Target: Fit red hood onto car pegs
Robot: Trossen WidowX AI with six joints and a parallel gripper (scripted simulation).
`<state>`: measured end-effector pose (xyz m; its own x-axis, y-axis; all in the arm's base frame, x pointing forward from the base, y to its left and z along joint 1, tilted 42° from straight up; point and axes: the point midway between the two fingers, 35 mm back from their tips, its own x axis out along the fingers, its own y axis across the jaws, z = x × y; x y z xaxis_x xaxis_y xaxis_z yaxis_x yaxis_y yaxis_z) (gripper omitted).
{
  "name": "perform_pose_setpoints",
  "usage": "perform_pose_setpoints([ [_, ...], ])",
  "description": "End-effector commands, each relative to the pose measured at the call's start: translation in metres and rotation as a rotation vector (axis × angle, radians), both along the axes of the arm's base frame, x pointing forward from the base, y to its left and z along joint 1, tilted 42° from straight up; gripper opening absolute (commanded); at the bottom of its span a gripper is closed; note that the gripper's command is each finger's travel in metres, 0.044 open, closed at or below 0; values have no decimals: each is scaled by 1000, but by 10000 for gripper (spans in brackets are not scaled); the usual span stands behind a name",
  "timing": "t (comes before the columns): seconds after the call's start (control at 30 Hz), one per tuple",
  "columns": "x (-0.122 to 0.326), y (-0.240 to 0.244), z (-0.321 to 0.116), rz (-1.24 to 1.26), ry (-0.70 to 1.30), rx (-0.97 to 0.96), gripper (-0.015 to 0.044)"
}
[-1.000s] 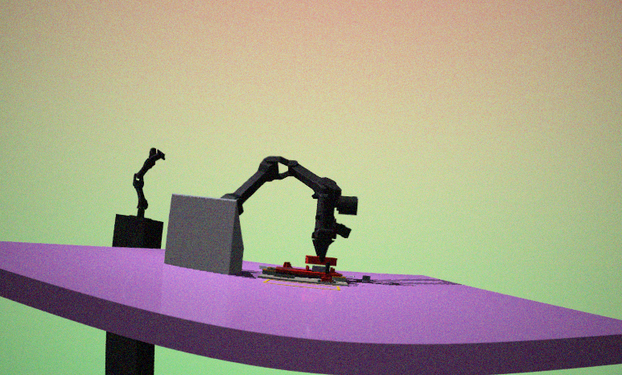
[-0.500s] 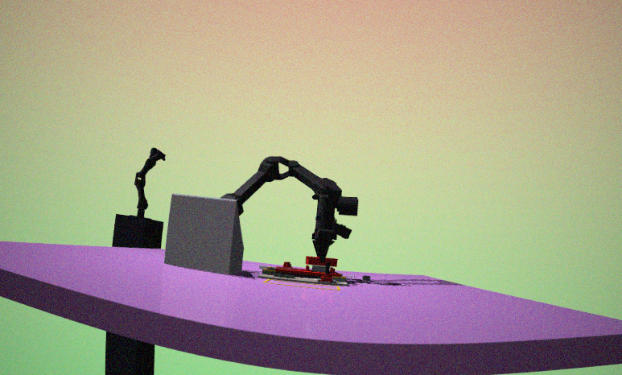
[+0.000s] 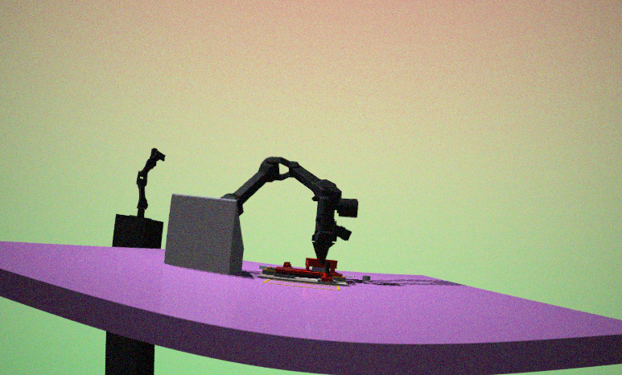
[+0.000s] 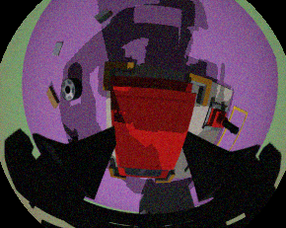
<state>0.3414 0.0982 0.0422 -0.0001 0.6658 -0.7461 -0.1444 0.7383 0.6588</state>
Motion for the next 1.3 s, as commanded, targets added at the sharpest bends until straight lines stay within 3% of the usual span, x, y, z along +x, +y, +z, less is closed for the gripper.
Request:
perform_pose_setpoints([
  [0.0, 0, 2, -1, -2, 3, 6, 0],
  [1.27, -1, -1, 3, -5, 1, 5, 0],
])
